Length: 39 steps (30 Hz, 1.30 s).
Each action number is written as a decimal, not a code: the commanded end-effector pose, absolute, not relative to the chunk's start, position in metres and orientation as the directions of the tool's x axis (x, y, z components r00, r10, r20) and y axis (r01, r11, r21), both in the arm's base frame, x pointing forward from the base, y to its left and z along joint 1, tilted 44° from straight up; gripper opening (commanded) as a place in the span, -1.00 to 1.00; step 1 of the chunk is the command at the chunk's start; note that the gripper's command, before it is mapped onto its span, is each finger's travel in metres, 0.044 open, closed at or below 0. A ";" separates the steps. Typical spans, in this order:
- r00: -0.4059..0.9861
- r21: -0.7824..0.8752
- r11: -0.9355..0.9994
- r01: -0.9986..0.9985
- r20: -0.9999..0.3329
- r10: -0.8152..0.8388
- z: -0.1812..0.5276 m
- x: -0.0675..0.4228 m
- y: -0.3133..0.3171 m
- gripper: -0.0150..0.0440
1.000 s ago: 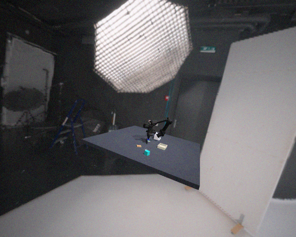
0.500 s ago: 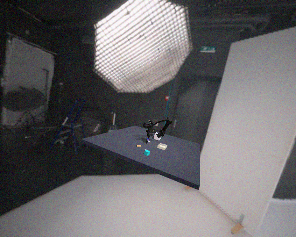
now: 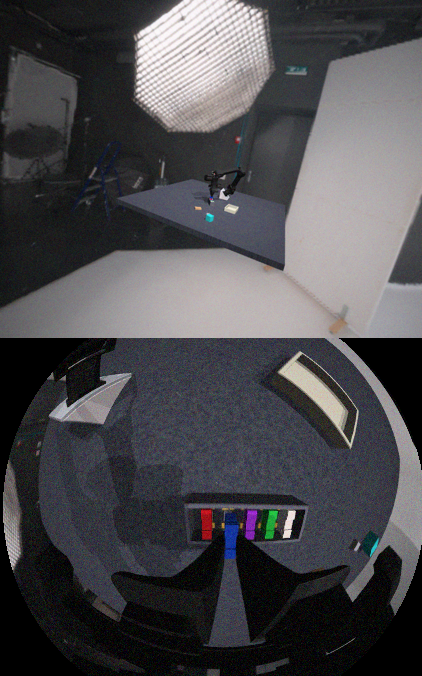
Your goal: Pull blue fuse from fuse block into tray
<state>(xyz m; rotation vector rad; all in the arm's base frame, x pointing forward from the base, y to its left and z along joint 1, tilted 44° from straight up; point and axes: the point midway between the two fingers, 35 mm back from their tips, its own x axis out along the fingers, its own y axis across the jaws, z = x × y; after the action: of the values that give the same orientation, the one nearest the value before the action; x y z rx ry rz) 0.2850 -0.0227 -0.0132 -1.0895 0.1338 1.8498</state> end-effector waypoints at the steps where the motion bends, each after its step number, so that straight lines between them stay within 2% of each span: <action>1: -0.149 -0.343 -0.547 -0.764 -0.731 0.667 -0.011 0.287 -0.025 -0.49; 29: -0.149 -0.342 -0.546 -0.765 -0.731 0.666 0.009 0.290 -0.043 -0.49; 39: -0.143 -0.334 -0.548 -0.767 -0.744 0.653 0.052 0.306 0.002 -0.49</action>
<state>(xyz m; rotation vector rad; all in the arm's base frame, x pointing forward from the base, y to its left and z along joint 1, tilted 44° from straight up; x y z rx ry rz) 0.3007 -0.0089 0.0373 -1.1002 0.1533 1.8572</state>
